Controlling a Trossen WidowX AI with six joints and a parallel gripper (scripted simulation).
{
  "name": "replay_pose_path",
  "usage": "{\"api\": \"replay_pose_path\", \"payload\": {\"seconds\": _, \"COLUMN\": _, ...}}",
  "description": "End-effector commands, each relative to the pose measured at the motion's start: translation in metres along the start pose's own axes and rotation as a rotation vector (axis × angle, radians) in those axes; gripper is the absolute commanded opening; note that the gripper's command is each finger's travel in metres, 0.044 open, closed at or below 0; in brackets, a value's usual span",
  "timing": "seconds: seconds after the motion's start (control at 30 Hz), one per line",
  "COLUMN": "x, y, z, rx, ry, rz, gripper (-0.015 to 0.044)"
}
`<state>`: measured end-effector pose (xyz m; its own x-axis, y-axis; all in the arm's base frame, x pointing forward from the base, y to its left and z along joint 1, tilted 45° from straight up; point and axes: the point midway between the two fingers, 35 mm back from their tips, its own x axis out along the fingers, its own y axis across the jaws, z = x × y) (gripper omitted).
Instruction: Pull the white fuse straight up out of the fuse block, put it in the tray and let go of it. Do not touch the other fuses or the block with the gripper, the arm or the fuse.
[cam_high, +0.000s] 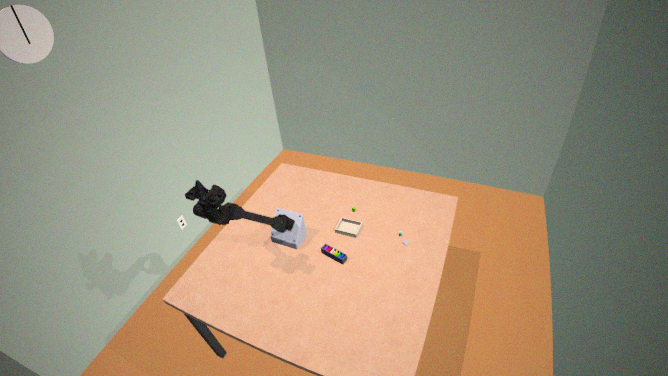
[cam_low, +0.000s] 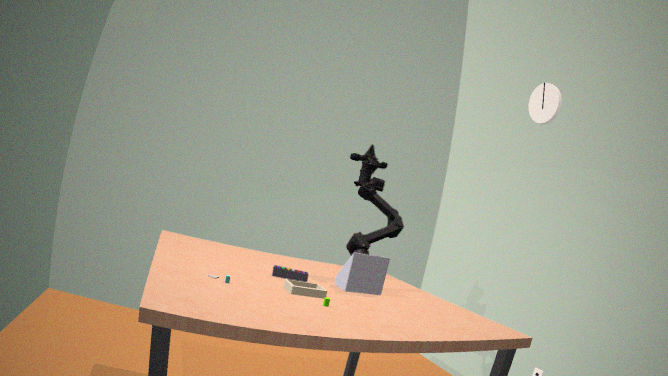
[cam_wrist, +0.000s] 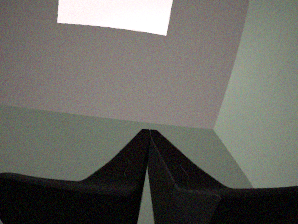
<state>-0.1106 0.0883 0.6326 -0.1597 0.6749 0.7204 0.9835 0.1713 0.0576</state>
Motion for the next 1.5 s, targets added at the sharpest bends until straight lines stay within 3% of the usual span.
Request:
{"api": "replay_pose_path", "payload": {"seconds": 0.0, "x": 0.000, "y": 0.003, "z": -0.001, "rx": 0.008, "ry": 0.004, "rz": 0.005, "gripper": 0.0026}}
{"api": "replay_pose_path", "payload": {"seconds": 0.07, "x": 0.000, "y": 0.025, "z": -0.006, "rx": 0.070, "ry": 0.032, "rz": 0.049, "gripper": 0.0074}}
{"api": "replay_pose_path", "payload": {"seconds": 0.4, "x": -0.027, "y": 0.199, "z": -0.010, "rx": 0.490, "ry": 0.243, "rz": 0.419, "gripper": 0.0074}}
{"api": "replay_pose_path", "payload": {"seconds": 0.87, "x": -0.140, "y": 0.398, "z": 0.076, "rx": 0.890, "ry": 0.538, "rz": 1.041, "gripper": 0.0074}}
{"api": "replay_pose_path", "payload": {"seconds": 1.17, "x": -0.247, "y": 0.467, "z": 0.165, "rx": 1.000, "ry": 0.708, "rz": 1.530, "gripper": 0.0074}}
{"api": "replay_pose_path", "payload": {"seconds": 1.47, "x": -0.366, "y": 0.471, "z": 0.255, "rx": 0.932, "ry": 0.794, "rz": 2.089, "gripper": 0.0074}}
